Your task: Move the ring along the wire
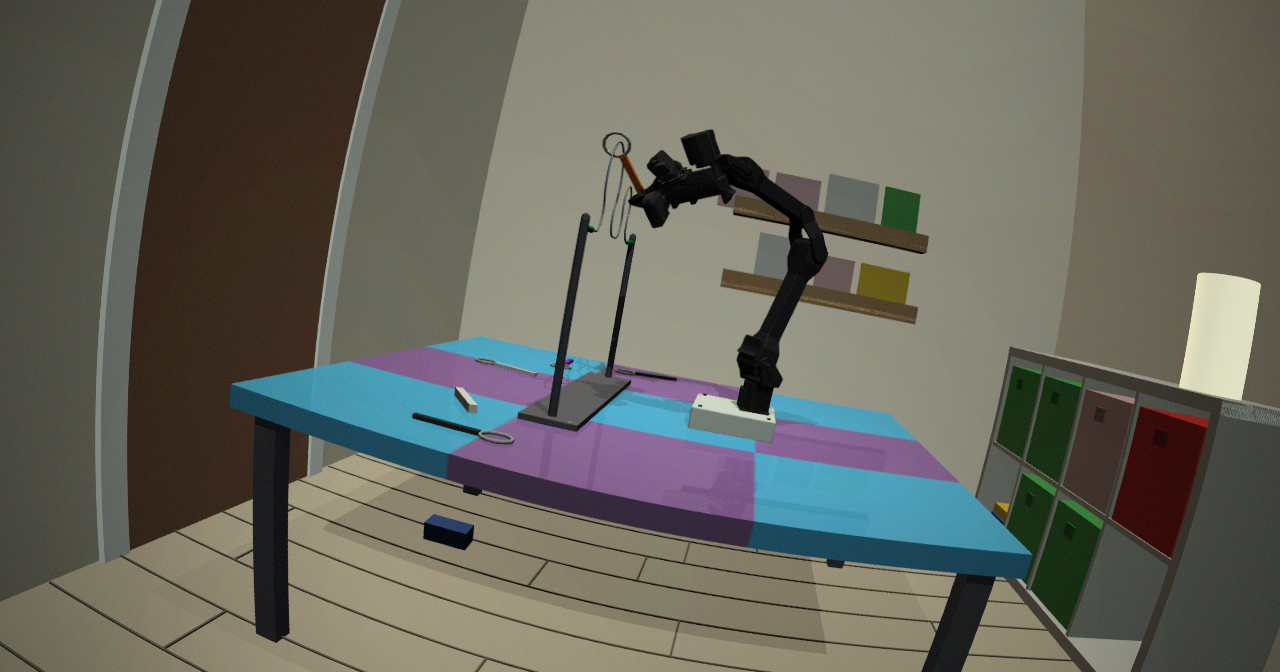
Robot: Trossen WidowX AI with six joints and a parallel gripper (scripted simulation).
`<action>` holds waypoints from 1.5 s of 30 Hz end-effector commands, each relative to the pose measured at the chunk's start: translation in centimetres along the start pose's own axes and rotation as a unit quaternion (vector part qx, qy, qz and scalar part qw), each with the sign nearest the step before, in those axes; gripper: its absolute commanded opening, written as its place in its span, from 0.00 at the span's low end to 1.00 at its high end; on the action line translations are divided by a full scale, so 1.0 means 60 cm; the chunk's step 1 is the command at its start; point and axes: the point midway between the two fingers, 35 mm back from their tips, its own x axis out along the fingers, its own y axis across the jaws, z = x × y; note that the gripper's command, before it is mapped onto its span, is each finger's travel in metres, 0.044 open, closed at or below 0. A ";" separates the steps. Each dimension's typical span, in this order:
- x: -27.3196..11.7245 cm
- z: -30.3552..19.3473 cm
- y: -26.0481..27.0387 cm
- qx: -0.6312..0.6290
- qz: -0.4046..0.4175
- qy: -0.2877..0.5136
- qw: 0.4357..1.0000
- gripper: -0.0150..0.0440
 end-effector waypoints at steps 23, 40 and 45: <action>0.001 0.001 -0.017 -0.140 -0.077 -0.017 0.987 0.00; 0.001 0.004 -0.027 -0.227 -0.124 -0.028 0.966 0.00; 0.000 0.006 -0.030 -0.253 -0.138 -0.032 0.957 0.00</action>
